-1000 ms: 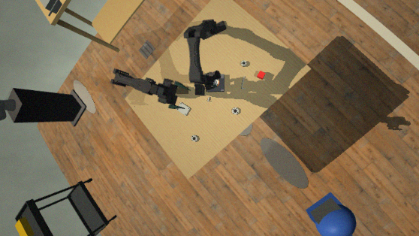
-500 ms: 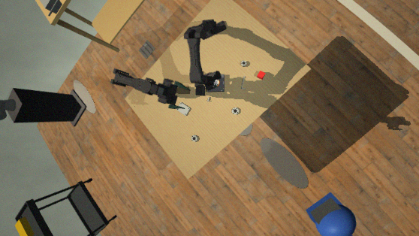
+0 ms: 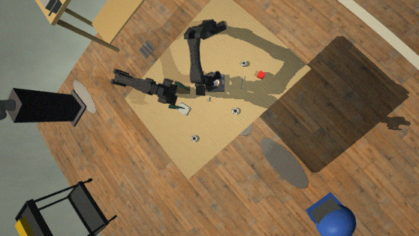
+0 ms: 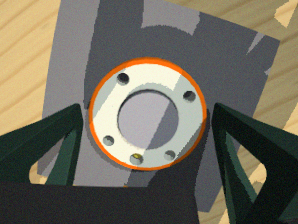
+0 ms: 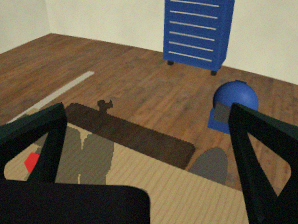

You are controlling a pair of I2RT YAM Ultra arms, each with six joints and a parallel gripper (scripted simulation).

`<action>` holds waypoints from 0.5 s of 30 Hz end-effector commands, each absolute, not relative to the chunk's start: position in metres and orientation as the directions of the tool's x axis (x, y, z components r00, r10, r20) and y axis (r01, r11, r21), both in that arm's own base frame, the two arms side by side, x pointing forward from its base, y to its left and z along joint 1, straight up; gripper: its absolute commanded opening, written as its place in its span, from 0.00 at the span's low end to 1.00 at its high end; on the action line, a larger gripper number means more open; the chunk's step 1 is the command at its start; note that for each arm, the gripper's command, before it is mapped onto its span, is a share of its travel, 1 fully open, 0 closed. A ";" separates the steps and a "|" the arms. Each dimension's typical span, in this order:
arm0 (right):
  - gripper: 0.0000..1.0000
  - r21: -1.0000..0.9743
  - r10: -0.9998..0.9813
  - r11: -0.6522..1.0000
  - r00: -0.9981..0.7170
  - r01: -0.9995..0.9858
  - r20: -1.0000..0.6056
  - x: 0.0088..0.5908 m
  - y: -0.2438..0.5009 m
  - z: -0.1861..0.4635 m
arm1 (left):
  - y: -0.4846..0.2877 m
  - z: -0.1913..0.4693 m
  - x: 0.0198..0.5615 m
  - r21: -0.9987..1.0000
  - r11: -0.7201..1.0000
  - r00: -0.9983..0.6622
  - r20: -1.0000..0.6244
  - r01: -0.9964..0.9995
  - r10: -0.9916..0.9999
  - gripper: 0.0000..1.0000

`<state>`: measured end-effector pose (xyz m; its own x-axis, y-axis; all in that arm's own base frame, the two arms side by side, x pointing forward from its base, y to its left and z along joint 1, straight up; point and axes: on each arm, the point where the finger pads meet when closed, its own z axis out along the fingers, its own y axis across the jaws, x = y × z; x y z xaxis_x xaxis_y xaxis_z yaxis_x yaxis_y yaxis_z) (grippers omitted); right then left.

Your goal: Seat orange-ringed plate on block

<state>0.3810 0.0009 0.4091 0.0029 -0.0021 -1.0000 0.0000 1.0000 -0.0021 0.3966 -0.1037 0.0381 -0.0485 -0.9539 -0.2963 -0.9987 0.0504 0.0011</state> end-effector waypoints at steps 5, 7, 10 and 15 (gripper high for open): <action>1.00 -0.001 -0.001 1.000 -0.014 -0.001 -1.000 0.382 0.003 0.402 | -0.103 0.040 0.396 0.007 0.054 -0.053 -0.309 -0.999 -0.950 0.78; 1.00 -0.001 -0.001 1.000 -0.014 -0.001 -1.000 0.382 0.002 0.402 | -0.103 0.040 0.396 0.007 0.054 -0.053 -0.309 -0.999 -0.950 0.78; 1.00 -0.001 -0.001 1.000 -0.014 -0.001 -1.000 0.382 0.003 0.402 | -0.103 0.040 0.396 0.007 0.054 -0.053 -0.309 -0.999 -0.950 0.78; 1.00 -0.001 -0.001 1.000 -0.014 -0.001 -1.000 0.382 0.003 0.402 | -0.106 0.053 0.396 -0.007 0.053 -0.049 -0.304 -0.999 -0.951 0.78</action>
<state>0.3810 0.0009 0.4091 0.0029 -0.0021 -1.0000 0.0000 1.0000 -0.0021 0.3980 -0.1043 0.0400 -0.0470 -0.9544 -0.2947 -0.9987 0.0503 -0.0036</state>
